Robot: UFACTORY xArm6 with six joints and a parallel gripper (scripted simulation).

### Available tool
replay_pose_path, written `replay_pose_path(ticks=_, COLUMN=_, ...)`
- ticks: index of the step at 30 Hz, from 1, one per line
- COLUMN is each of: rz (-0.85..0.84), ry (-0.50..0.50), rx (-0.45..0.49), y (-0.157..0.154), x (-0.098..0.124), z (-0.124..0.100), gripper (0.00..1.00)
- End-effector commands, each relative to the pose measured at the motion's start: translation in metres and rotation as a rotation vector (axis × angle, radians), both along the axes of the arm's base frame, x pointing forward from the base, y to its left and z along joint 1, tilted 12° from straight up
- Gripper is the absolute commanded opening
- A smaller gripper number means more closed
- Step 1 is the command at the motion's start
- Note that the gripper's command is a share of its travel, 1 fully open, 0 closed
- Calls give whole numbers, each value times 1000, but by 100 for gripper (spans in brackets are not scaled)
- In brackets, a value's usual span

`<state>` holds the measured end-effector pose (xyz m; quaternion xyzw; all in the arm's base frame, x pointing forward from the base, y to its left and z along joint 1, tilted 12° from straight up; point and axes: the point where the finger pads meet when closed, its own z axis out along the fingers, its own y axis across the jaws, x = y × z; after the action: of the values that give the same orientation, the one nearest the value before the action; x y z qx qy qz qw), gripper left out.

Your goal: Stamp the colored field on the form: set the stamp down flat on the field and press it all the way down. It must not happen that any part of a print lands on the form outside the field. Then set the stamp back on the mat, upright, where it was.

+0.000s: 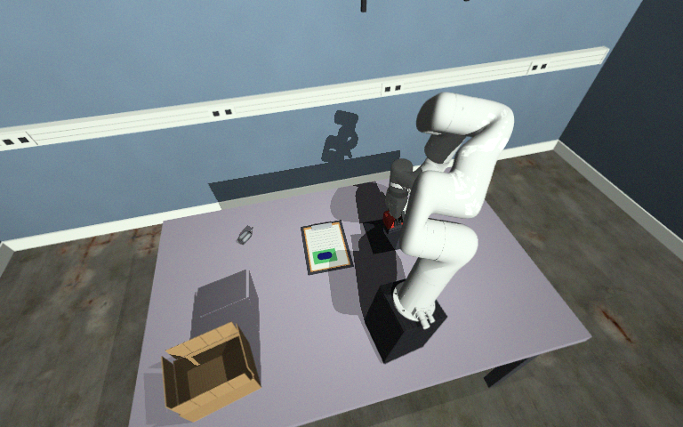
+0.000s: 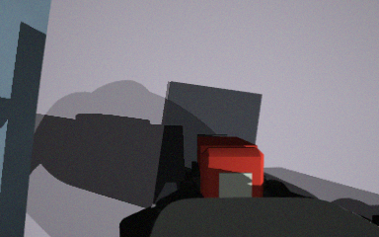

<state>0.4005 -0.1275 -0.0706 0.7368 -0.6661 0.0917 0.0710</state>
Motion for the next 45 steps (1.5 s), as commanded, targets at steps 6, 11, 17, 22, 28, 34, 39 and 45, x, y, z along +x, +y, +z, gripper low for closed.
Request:
replay_pose_path(ticks=6, rz=6, ry=16, rx=23, y=-52, x=8, z=13, gripper=31)
replay_pose_path(ticks=11, rz=6, ry=16, rx=23, y=-74, x=10, z=18, gripper=31)
replay_pose_path(ticks=17, rz=6, ry=16, rx=23, y=-77, x=11, z=19, gripper=31)
replay_pose_path(ticks=22, rz=6, ry=16, rx=23, y=-77, x=11, z=19, gripper=31)
replay_pose_path(ticks=28, rz=6, ry=16, rx=23, y=-62, x=9, z=15, gripper=31)
replay_pose_path(ticks=34, rz=6, ry=16, rx=23, y=-36, x=7, z=9, gripper=31)
replay_pose_path(ticks=39, rz=6, ry=16, rx=23, y=-11, x=5, z=3, gripper=31)
replay_pose_path(ticks=45, rz=6, ry=16, rx=23, y=-9, x=5, z=2, gripper=31)
